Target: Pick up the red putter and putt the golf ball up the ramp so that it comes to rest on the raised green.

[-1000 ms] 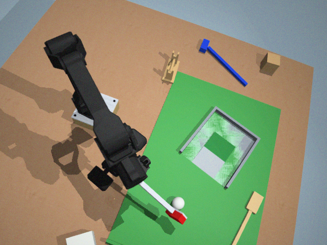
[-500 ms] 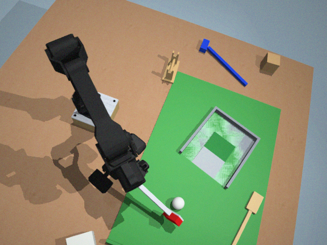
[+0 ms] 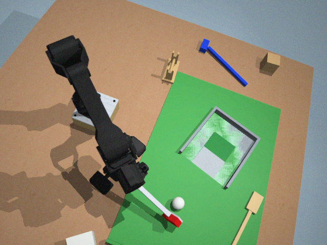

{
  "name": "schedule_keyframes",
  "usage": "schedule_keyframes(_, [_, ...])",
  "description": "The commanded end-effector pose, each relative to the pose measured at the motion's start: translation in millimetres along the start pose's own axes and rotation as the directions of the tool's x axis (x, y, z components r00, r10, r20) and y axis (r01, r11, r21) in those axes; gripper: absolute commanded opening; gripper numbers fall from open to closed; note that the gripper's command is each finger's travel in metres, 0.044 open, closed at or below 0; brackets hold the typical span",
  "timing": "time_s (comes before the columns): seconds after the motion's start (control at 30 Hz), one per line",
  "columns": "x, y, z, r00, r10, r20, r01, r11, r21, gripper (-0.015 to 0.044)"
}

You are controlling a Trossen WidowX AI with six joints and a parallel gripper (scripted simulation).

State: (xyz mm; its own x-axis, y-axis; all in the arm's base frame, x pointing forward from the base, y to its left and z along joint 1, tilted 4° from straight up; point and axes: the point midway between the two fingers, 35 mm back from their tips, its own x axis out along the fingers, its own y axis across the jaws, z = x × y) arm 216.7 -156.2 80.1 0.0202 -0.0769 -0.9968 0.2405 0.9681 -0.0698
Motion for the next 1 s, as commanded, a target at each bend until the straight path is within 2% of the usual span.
schedule_keyframes(0.0, [6.9, -0.4, 0.5, 1.0, -0.003, 0.005, 0.003, 1.0, -0.004, 0.0])
schedule_keyframes(0.53, [10.6, -0.7, -0.3, 1.0, 0.0, 0.0, 0.0, 1.0, 0.0, 0.0])
schedule_keyframes(0.97, [13.6, -30.6, 0.4, 1.0, -0.006, 0.005, 0.006, 1.0, -0.004, 0.0])
